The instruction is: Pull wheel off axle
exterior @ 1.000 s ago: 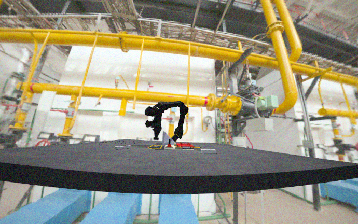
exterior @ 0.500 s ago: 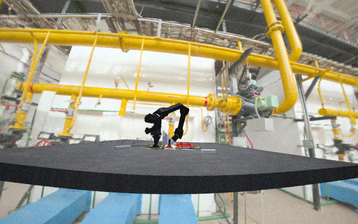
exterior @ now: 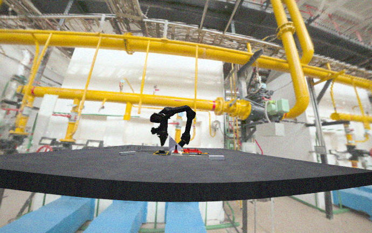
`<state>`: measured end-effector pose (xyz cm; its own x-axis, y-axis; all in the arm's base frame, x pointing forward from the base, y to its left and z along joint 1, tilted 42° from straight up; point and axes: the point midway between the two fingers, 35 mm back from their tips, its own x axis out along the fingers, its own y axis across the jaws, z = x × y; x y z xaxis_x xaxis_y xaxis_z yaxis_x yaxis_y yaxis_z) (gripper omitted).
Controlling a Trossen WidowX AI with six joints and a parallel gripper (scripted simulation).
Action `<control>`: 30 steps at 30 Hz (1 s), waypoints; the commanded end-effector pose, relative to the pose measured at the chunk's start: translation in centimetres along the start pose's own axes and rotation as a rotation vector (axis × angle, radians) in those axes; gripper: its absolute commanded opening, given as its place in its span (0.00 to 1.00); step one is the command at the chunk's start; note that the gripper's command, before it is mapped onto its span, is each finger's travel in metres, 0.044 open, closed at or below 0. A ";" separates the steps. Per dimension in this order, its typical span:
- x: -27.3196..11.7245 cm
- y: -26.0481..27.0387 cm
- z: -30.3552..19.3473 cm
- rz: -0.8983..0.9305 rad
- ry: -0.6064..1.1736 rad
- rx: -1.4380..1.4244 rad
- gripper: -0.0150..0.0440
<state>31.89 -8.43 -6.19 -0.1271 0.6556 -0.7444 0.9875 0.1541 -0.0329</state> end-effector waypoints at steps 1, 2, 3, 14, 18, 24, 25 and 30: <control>-2.2 0.1 0.0 0.009 -0.011 -0.008 0.76; -2.2 0.1 0.0 0.009 -0.011 -0.008 0.76; -1.5 -0.1 0.1 0.014 -0.008 0.000 0.81; -6.6 -8.3 -3.4 0.004 -0.010 -0.003 1.00; -6.6 -8.3 -3.4 0.004 -0.010 -0.003 1.00; -6.6 -8.3 -3.4 0.004 -0.010 -0.003 1.00; -6.6 -8.3 -3.4 0.004 -0.010 -0.003 1.00; -6.6 -8.3 -3.4 0.004 -0.010 -0.003 1.00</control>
<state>24.40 -11.58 1.29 -0.1172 0.6487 -0.7520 0.9885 0.1490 -0.0256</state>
